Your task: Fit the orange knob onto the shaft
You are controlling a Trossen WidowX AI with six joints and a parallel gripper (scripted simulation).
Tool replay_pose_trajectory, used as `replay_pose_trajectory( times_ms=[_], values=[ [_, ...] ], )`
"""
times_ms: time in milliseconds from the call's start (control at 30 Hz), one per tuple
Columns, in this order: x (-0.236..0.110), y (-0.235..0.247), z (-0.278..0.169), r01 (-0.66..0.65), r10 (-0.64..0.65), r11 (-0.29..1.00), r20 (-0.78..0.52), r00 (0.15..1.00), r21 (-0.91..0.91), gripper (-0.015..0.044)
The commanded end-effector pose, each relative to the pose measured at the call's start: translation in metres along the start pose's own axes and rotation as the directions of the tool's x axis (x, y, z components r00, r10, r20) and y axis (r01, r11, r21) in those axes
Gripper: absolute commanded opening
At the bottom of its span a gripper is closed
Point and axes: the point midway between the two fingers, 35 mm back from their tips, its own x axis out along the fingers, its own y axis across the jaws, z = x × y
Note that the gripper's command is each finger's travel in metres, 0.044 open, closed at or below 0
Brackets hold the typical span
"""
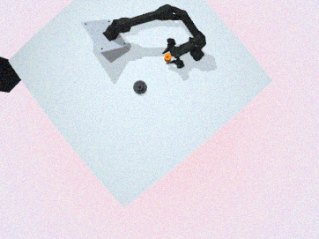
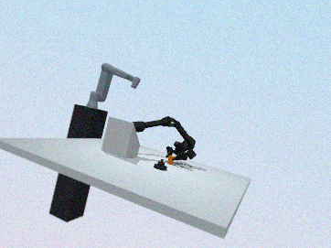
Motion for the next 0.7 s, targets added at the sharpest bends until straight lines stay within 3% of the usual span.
replay_pose_trajectory(
  times_ms=[0, 67, 333, 533, 667],
  values=[
    [0.0, 0.0, 0.0, 0.0, 0.0, 1.0, -0.001, 1.0, 0.0, 0.0391],
    [0.0, 0.0, 0.0, 0.0, 0.0, 1.0, -0.001, 1.0, 0.0, 0.044],
    [-0.001, 0.0, 0.002, -0.002, 0.002, 1.0, -0.003, 1.0, 0.0, 0.044],
    [-0.038, -0.002, 0.063, -0.077, 0.077, 0.997, -0.06, 0.995, 0.003, 0.044],
    [-0.042, -0.003, 0.07, -0.087, 0.087, 0.996, -0.066, 0.994, 0.003, 0.044]
  ],
)
